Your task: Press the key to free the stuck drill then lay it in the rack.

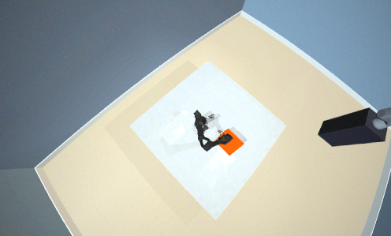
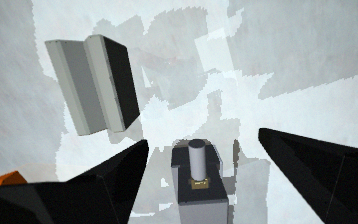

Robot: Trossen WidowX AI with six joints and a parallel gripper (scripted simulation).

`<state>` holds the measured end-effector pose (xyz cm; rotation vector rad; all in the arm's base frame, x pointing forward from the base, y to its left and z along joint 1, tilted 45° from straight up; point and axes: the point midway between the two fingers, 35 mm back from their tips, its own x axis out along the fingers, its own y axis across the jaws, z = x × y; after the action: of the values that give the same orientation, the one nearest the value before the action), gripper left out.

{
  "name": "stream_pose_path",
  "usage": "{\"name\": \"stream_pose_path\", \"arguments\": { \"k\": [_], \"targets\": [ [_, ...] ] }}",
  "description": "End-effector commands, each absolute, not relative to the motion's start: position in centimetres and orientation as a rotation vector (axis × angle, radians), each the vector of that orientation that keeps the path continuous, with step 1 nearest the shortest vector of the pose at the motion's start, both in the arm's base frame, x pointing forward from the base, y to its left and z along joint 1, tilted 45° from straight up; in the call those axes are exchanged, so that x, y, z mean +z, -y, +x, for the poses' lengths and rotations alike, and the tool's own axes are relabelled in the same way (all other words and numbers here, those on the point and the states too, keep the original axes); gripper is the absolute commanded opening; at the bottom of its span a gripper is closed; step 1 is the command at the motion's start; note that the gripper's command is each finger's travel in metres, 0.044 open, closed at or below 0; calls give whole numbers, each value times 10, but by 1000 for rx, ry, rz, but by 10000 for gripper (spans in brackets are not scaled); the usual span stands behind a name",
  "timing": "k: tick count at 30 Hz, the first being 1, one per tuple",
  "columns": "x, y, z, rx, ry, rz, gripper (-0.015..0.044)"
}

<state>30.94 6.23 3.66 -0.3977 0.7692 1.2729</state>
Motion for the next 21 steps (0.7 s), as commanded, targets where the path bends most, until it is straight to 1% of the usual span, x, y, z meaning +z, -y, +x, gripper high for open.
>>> {"name": "stream_pose_path", "arguments": {
  "k": [1,17,21],
  "targets": [
    [29,-68,306,1281,-779,-381,440],
    [15,-77,304,1281,-778,-380,440],
    [17,-75,307,1277,-771,-393,335]
  ]
}}
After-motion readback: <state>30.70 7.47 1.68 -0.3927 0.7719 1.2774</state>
